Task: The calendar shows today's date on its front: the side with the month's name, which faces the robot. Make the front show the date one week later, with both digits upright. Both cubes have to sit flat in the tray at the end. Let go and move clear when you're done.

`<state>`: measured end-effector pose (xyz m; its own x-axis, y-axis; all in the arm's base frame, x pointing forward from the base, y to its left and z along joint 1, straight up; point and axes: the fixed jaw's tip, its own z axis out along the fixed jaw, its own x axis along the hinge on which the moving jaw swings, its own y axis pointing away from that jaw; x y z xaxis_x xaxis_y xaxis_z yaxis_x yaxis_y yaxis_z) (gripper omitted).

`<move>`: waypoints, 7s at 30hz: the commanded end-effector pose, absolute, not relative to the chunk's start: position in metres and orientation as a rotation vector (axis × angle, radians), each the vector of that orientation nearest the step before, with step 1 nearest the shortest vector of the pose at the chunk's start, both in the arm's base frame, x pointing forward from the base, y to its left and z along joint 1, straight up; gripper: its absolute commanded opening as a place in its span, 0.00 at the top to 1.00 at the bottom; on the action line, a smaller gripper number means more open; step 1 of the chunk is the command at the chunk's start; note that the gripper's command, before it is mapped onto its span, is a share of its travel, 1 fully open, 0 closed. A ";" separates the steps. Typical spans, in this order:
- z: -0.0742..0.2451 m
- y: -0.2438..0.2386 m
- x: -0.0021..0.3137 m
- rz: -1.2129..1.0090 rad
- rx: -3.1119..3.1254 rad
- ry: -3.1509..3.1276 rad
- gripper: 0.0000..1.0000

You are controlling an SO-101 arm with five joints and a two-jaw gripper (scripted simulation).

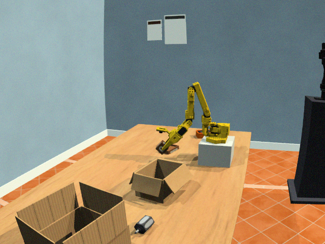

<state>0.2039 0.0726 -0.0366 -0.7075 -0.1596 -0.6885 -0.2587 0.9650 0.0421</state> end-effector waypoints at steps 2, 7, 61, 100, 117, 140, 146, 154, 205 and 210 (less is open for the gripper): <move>-0.036 0.071 0.204 0.171 -0.292 2.347 1.00; -0.036 0.071 0.204 0.171 -0.291 2.339 1.00; -0.037 0.069 0.221 0.180 -0.257 1.970 1.00; -0.048 0.069 0.221 0.179 -0.257 1.984 1.00; -0.054 0.069 0.221 0.179 -0.257 1.989 1.00; -0.061 0.069 0.221 0.179 -0.258 1.992 1.00; -0.063 0.069 0.221 0.179 -0.258 1.993 1.00; -0.067 0.069 0.221 0.179 -0.258 1.994 1.00; -0.069 0.069 0.221 0.178 -0.258 1.995 0.70; -0.069 0.069 0.221 0.178 -0.258 1.995 0.68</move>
